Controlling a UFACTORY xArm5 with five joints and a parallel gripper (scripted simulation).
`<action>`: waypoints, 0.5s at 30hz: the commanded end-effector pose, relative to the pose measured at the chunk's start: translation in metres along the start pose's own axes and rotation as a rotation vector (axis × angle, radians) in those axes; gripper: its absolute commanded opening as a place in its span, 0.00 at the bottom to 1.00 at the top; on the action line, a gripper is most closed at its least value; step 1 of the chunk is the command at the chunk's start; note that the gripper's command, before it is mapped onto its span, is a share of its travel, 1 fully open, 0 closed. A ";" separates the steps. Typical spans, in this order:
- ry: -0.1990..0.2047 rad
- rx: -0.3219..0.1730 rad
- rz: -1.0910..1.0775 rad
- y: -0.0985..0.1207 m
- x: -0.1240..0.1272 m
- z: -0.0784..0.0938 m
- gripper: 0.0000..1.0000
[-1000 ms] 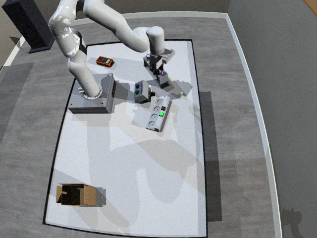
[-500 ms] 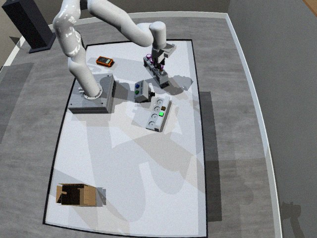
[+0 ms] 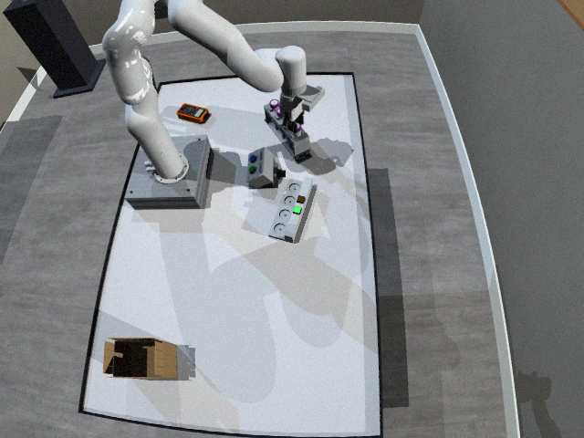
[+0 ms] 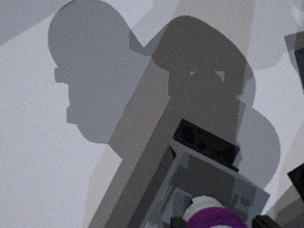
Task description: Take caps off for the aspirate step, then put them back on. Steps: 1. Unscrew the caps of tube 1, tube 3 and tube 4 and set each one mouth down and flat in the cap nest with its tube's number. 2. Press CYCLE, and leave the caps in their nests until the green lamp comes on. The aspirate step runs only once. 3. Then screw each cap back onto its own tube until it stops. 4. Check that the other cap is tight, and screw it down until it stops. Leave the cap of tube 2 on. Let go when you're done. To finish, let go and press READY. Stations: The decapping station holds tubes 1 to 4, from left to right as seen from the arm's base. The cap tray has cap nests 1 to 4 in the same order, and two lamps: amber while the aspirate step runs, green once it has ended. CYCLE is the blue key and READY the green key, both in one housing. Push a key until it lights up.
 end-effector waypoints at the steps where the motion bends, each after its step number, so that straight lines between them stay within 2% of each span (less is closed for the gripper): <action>1: -0.007 0.000 0.000 -0.001 -0.001 0.002 0.00; 15: -0.007 0.000 0.000 -0.001 -0.001 0.004 0.00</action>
Point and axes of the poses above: the point where the finger pads meet when closed, its own z axis out along the fingers, its own x axis across the jaws, y = z × x, the point moved 1 cm from there along -z, back along the fingers, and after that the axes turned 3 degrees about z, right-handed, at the moved point
